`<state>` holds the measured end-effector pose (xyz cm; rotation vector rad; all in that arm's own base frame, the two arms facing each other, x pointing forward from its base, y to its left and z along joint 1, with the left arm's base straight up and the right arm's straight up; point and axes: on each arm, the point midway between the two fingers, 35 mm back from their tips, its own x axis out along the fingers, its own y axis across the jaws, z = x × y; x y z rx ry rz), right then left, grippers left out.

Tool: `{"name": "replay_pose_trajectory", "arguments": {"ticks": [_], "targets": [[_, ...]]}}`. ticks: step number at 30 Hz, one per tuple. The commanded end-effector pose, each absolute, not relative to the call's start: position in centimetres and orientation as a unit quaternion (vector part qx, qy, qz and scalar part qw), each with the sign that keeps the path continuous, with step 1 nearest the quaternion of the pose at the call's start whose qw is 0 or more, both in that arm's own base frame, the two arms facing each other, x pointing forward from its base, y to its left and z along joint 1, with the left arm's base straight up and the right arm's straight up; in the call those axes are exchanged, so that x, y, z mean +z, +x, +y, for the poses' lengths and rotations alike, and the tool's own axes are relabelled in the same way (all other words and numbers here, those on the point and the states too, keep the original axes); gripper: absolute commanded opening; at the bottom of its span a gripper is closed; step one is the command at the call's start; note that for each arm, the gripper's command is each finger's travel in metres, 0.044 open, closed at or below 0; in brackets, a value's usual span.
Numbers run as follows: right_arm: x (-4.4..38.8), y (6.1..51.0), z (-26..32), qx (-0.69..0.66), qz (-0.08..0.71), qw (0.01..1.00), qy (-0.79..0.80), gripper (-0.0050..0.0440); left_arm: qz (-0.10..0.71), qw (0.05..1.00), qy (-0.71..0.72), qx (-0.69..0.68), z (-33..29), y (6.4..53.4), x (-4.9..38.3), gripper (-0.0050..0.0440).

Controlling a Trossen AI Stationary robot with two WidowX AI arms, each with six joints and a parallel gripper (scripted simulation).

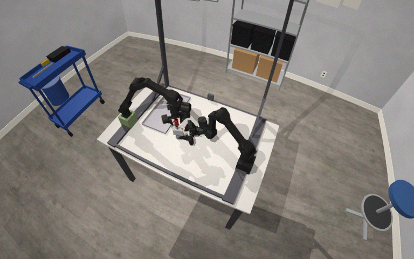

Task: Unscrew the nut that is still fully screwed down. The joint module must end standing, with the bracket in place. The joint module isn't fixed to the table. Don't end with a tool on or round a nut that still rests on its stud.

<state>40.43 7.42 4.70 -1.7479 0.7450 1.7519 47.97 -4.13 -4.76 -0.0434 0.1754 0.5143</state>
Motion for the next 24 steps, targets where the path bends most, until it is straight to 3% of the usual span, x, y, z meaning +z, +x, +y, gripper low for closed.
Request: {"name": "replay_pose_trajectory", "arguments": {"ticks": [1, 24], "targets": [[6.0, 40.88, 7.42, 0.641, 0.269, 0.281, -0.661, 0.025, 0.07, 0.964, -0.031, 0.254, -4.2, 48.71, -3.27, 0.0245], [6.0, 40.83, 7.37, 0.641, 0.269, 0.281, -0.661, 0.025, 0.07, 0.964, -0.031, 0.254, -4.2, 48.71, -3.27, 0.0245]]}}
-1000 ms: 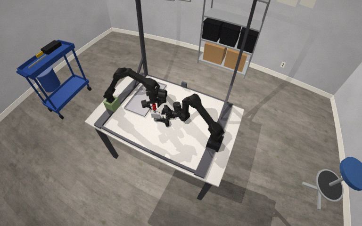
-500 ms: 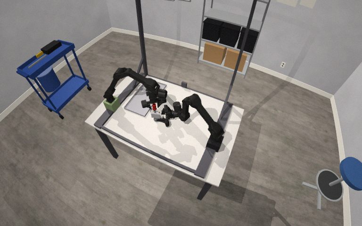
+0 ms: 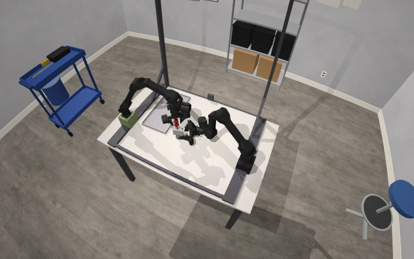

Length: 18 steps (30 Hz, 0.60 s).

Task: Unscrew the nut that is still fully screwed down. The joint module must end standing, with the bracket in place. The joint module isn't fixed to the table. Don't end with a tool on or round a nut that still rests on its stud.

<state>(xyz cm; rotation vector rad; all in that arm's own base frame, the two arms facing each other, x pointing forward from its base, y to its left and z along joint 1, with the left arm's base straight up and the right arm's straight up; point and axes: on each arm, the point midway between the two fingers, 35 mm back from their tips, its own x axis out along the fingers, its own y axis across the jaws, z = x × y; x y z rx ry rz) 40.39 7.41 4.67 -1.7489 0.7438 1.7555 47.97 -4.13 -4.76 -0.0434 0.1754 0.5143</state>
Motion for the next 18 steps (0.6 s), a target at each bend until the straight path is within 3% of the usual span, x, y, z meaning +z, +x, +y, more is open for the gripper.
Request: {"name": "replay_pose_trajectory", "arguments": {"ticks": [1, 5, 9, 18], "targets": [[6.0, 40.83, 7.37, 0.641, 0.269, 0.281, -0.661, 0.025, 0.07, 0.964, -0.031, 0.254, -4.2, 48.71, -3.27, 0.0245], [6.0, 40.83, 7.37, 0.641, 0.269, 0.281, -0.661, 0.025, 0.07, 0.964, -0.031, 0.254, -4.2, 48.71, -3.27, 0.0245], [5.72, 40.65, 7.25, 0.603, 0.354, 0.362, -0.617, 0.025, 0.07, 0.964, -0.031, 0.254, -4.2, 48.71, -3.27, 0.0245], [5.76, 40.75, 7.32, 0.526, 0.457, 0.472, -0.54, 0.025, 0.07, 0.964, -0.031, 0.254, -4.2, 48.71, -3.27, 0.0245]]}}
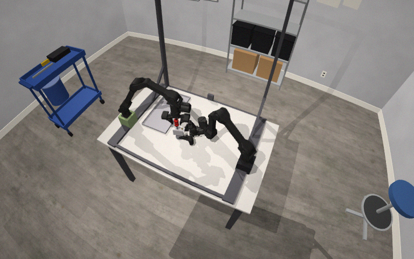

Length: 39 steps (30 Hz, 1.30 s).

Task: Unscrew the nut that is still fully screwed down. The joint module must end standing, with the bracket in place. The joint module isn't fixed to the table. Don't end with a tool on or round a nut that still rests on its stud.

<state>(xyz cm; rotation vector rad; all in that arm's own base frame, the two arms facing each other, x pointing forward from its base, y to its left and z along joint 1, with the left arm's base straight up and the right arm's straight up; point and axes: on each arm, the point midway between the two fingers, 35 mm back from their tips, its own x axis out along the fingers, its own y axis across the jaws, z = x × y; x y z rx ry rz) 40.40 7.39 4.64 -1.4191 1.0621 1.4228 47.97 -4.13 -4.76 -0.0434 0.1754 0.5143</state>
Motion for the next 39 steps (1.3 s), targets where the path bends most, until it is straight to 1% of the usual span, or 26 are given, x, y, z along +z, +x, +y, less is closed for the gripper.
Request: {"name": "replay_pose_trajectory", "arguments": {"ticks": [1, 4, 5, 19, 21, 28, 36, 38, 39], "targets": [[5.77, 40.75, 7.33, 0.517, 0.468, 0.483, -0.53, 0.025, 0.07, 0.964, -0.031, 0.254, -4.2, 48.71, -3.27, 0.0245], [5.77, 40.75, 7.33, 0.507, 0.479, 0.494, -0.519, 0.025, 0.07, 0.964, -0.031, 0.254, -4.2, 48.71, -3.27, 0.0245], [5.77, 40.75, 7.31, 0.483, 0.504, 0.519, -0.493, 0.025, 0.07, 0.964, -0.031, 0.254, -4.2, 48.71, -3.27, 0.0245], [5.8, 40.76, 7.32, 0.321, 0.62, 0.638, -0.325, 0.025, 0.07, 0.964, -0.031, 0.254, -4.2, 48.71, -3.27, 0.0245], [5.8, 40.76, 7.32, 0.321, 0.62, 0.638, -0.325, 0.025, 0.07, 0.964, -0.031, 0.254, -4.2, 48.71, -3.27, 0.0245], [5.84, 40.73, 7.32, 0.211, 0.664, 0.685, -0.213, 0.025, 0.07, 0.964, -0.031, 0.254, -4.2, 48.71, -3.27, 0.0245], [5.91, 40.72, 7.3, 0.099, 0.69, 0.711, -0.096, 0.025, 0.07, 0.964, -0.031, 0.254, -4.2, 48.71, -3.27, 0.0245], [5.91, 40.72, 7.3, 0.099, 0.69, 0.711, -0.096, 0.025, 0.07, 0.964, -0.031, 0.254, -4.2, 48.71, -3.27, 0.0245], [5.92, 40.7, 7.33, 0.071, 0.694, 0.714, -0.067, 0.025, 0.07, 0.964, -0.031, 0.254, -4.2, 48.71, -3.27, 0.0245]]}}
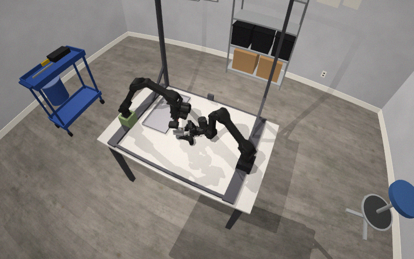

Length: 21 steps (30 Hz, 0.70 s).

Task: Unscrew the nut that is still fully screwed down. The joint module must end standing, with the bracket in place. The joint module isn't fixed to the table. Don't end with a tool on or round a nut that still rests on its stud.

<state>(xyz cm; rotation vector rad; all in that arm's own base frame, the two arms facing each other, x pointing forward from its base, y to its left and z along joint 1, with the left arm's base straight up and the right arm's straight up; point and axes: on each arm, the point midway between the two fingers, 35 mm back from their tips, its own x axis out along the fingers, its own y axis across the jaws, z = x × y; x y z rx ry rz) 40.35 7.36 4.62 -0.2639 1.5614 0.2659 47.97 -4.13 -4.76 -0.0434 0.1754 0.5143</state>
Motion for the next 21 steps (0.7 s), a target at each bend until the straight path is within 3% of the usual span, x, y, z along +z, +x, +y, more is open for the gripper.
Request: {"name": "replay_pose_trajectory", "arguments": {"ticks": [1, 21], "targets": [[5.92, 40.69, 7.32, 0.052, 0.695, 0.715, -0.048, 0.025, 0.07, 0.964, -0.031, 0.254, -4.2, 48.71, -3.27, 0.0245], [6.2, 40.7, 7.32, -0.221, 0.658, 0.681, 0.235, 0.025, 0.07, 0.964, -0.031, 0.254, -4.2, 48.71, -3.27, 0.0245]]}}
